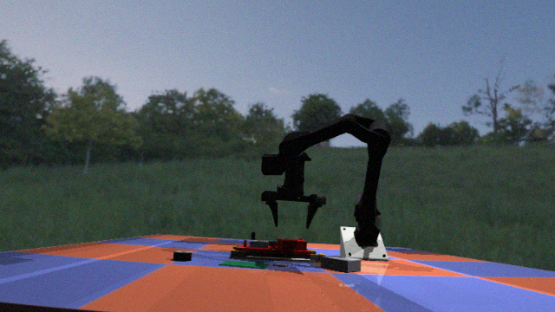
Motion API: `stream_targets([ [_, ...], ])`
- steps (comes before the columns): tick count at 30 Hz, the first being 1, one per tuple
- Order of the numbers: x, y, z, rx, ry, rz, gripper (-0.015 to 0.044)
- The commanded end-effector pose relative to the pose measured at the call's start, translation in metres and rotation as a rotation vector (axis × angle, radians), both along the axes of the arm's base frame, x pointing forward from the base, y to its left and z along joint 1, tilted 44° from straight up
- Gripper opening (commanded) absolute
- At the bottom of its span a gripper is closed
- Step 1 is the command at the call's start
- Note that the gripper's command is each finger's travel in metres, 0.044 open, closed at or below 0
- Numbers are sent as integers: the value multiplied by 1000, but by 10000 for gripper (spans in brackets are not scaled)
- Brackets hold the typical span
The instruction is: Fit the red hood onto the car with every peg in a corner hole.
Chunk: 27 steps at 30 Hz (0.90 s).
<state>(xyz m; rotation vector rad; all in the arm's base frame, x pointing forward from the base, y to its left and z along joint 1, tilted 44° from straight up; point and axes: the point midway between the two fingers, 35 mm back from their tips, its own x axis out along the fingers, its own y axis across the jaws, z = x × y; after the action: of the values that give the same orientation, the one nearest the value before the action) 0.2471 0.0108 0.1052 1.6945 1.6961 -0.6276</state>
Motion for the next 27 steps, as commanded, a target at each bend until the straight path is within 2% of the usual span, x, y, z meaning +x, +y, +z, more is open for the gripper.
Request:
stream_targets([
  [1,0,3,-3,4,2,-3,440],
  [27,1,21,-19,7,2,-3,440],
])
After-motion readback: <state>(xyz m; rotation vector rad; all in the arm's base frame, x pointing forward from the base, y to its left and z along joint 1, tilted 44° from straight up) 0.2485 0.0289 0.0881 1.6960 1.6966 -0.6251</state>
